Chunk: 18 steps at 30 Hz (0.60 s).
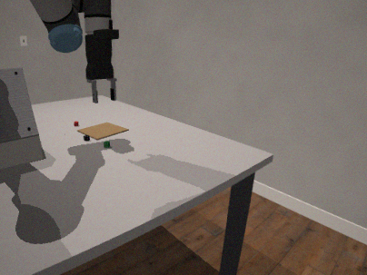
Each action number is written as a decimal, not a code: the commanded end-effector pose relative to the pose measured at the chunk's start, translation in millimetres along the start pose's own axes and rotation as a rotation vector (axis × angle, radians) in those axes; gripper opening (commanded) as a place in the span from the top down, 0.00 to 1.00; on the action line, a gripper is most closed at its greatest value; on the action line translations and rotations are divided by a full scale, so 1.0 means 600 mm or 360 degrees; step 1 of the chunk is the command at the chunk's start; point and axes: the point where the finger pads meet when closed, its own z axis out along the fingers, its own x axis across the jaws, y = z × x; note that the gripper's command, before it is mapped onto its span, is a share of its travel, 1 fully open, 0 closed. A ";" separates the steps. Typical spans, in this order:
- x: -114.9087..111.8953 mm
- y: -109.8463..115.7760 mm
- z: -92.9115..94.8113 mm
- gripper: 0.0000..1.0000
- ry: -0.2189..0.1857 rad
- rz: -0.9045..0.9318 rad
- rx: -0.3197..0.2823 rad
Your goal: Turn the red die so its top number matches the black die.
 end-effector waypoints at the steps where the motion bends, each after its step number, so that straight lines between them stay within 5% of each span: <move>1: 0.000 0.000 0.000 0.00 -0.0002 0.0001 0.0000; 18: -0.001 0.000 0.037 0.00 -0.0003 0.0000 -0.0001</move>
